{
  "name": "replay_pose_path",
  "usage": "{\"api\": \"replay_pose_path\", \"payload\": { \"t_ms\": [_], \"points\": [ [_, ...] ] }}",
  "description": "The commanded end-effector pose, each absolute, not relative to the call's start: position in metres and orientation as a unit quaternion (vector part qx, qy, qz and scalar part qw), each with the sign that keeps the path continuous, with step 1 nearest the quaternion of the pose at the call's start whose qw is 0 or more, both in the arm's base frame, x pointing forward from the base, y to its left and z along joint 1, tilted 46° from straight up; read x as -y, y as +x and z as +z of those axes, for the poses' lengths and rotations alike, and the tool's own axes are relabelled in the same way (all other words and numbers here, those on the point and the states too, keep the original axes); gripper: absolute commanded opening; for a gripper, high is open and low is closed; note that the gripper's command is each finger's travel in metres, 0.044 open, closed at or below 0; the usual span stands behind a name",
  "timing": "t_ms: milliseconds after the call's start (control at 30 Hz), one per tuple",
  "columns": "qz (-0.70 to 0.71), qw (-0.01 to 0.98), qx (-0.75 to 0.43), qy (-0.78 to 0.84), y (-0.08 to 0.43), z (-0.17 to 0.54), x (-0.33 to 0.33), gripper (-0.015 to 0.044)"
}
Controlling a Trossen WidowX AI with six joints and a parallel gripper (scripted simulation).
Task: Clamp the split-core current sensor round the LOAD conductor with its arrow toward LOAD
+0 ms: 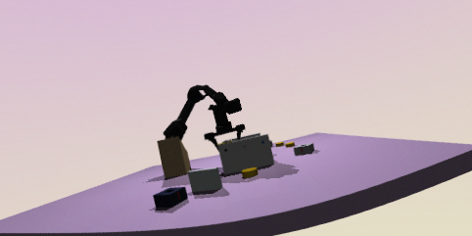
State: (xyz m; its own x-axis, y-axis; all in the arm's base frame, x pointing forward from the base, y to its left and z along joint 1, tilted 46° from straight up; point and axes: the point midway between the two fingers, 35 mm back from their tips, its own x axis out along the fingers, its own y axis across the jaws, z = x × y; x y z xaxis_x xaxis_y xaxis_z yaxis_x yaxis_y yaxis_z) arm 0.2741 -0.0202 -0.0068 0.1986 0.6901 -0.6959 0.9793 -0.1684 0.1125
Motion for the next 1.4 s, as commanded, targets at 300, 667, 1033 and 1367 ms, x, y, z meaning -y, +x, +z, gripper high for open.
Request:
{"api": "replay_pose_path", "payload": {
  "t_ms": [300, 667, 1033, 1367],
  "points": [
    [-0.263, 0.279, -0.594, 0.707, 0.266, 0.047, 0.075, 0.044],
    [-0.261, 0.276, -0.599, 0.705, 0.261, 0.064, 0.088, 0.044],
    [-0.261, 0.276, -0.599, 0.705, 0.261, 0.064, 0.088, 0.044],
    [-0.261, 0.276, -0.599, 0.705, 0.261, 0.064, 0.088, 0.044]
  ]
}}
